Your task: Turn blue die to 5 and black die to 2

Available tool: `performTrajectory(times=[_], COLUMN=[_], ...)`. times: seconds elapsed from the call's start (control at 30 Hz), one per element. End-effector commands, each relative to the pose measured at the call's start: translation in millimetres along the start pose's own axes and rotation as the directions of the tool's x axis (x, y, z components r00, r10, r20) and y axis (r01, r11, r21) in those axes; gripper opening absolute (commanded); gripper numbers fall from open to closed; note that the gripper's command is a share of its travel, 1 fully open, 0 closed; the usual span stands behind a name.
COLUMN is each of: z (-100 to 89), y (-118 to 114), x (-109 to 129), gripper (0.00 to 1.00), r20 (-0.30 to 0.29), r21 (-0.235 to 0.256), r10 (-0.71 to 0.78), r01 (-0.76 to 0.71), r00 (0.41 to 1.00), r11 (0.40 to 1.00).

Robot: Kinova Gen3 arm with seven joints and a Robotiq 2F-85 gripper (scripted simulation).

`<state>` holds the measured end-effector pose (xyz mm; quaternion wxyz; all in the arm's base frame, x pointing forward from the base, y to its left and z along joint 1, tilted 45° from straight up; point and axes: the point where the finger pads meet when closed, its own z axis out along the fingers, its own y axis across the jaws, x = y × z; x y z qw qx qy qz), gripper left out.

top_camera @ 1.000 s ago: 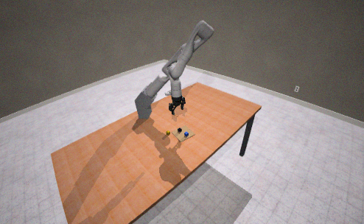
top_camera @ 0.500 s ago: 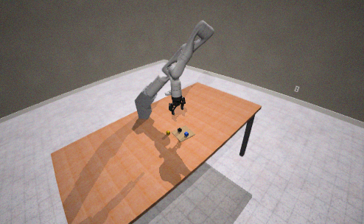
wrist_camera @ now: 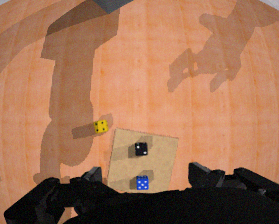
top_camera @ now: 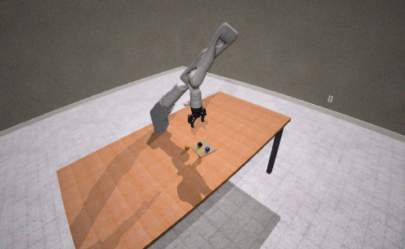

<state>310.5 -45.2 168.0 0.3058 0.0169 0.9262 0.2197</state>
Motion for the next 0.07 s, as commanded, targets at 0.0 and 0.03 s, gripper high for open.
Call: performTrajectory(times=[0.0, 0.03], z=[-1.0, -1.0], y=[1.0, 1.0], x=[-1.9, -1.9], gripper=[1.00, 1.00], r20=[0.004, 0.004], r21=[-0.004, -0.004], r10=[0.000, 0.000], r01=[0.000, 0.000], r00=[1.000, 1.000], r11=[1.000, 1.000])
